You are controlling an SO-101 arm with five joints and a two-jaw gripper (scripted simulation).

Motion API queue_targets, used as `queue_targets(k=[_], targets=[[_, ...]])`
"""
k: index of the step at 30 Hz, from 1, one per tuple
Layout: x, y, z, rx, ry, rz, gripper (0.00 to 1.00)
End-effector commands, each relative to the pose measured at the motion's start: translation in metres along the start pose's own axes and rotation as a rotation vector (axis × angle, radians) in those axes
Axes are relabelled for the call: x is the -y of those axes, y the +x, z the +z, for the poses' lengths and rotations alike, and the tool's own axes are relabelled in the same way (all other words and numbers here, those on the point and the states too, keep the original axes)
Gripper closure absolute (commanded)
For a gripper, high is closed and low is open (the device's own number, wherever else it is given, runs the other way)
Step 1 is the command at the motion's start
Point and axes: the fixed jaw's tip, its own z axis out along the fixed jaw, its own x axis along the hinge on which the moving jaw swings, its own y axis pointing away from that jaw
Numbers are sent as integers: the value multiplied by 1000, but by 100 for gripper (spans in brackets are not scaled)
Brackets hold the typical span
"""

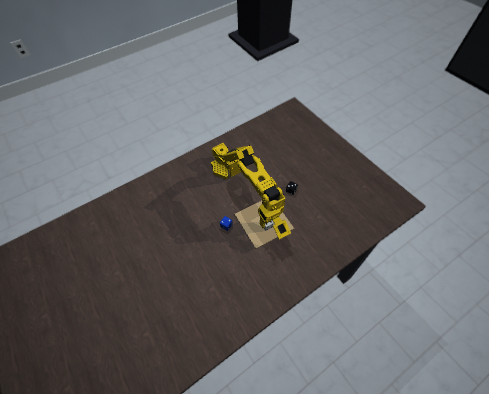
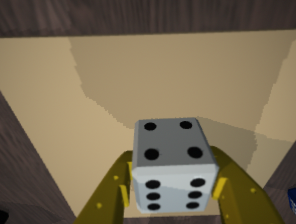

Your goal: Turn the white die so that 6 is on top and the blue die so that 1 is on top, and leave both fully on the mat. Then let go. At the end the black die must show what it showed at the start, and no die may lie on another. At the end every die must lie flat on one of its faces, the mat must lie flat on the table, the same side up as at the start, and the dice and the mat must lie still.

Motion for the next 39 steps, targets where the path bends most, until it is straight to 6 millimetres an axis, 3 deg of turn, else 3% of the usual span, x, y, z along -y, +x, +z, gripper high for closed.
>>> queue_targets(k=[1,11,23,39], targets=[[3,-4,-8,40,-2,7,100],[3,-4,-8,40,-2,7,84],[3,-4,-8,40,-2,7,81],[3,-4,-8,40,-2,7,67]])
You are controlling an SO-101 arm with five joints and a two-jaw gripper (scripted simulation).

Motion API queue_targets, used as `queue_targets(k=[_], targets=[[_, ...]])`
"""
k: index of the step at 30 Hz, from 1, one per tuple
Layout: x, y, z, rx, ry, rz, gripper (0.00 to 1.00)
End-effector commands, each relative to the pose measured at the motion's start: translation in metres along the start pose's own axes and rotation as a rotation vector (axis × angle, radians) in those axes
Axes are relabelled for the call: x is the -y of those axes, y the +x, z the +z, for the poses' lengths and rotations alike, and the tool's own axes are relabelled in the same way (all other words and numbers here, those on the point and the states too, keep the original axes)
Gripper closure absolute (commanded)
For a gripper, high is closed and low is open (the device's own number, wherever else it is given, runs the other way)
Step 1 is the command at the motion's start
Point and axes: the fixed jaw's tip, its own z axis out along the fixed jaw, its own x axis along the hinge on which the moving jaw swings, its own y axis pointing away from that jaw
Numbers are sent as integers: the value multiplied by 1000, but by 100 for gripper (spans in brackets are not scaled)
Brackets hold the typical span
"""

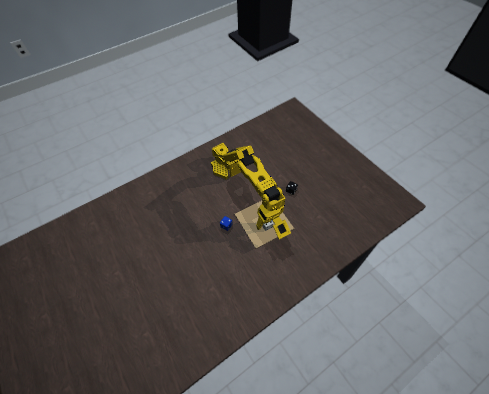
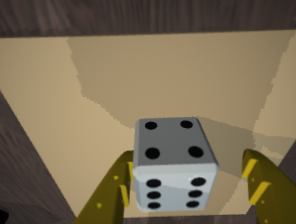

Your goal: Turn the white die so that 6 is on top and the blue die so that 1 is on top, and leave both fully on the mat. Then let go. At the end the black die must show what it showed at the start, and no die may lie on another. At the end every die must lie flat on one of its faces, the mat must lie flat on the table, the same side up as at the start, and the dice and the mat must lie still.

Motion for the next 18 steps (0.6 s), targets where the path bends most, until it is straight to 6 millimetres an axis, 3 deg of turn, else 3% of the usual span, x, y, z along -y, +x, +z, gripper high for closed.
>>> queue_targets(k=[1,18], targets=[[3,-4,-7,39,-2,7,67],[3,-5,-13,51,-2,7,64]])
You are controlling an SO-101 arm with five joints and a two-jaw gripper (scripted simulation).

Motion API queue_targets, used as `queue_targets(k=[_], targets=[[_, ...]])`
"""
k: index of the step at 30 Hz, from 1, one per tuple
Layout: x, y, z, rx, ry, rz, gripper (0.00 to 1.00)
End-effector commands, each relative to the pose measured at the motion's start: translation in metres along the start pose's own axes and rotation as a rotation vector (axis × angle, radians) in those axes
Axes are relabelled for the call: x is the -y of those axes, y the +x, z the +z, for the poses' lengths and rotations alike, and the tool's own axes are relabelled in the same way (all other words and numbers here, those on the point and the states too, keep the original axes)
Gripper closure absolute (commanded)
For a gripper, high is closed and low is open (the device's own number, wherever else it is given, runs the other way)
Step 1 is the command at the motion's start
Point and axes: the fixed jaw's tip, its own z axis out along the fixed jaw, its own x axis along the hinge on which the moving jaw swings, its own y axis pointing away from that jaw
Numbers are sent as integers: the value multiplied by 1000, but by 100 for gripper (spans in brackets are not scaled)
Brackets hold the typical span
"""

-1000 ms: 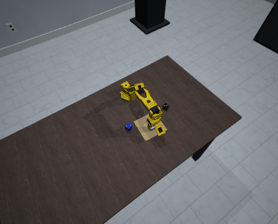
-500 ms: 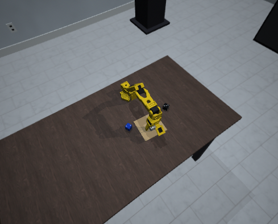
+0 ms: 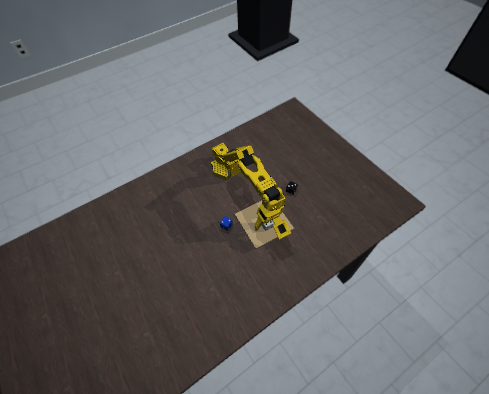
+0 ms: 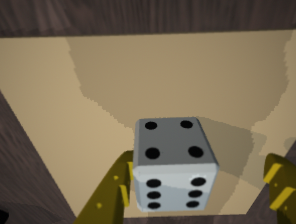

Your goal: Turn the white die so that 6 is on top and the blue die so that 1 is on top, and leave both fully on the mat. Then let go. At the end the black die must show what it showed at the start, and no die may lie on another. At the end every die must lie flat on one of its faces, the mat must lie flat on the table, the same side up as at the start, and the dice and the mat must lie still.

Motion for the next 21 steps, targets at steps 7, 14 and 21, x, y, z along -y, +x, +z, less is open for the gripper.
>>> queue_targets(k=[7,14,21], targets=[[3,-5,-34,100,-4,8,64],[3,-4,-52,142,-5,10,64],[3,-4,-67,187,-7,10,64]])
